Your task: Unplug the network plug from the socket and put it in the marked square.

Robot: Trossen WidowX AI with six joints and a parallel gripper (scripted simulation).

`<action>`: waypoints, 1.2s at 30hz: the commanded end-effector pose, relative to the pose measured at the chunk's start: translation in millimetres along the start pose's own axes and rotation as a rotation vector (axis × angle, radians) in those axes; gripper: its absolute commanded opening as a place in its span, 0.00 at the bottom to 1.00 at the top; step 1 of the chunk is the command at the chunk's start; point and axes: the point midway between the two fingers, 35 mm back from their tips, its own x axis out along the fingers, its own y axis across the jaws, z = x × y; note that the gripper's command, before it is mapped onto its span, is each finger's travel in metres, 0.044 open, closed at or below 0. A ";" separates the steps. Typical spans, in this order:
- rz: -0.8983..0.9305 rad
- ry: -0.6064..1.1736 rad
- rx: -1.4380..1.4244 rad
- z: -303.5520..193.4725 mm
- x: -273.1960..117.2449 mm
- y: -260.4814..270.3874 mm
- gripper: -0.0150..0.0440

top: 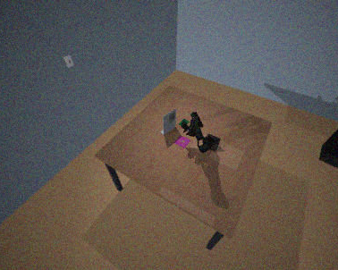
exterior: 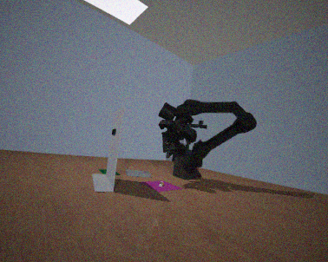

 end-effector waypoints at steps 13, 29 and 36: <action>-0.017 0.031 0.018 -1.2 -23.9 -19.3 0.52; -0.044 0.086 0.054 0.6 -66.2 -47.5 0.52; -0.056 0.108 0.070 3.8 -85.4 -57.7 0.52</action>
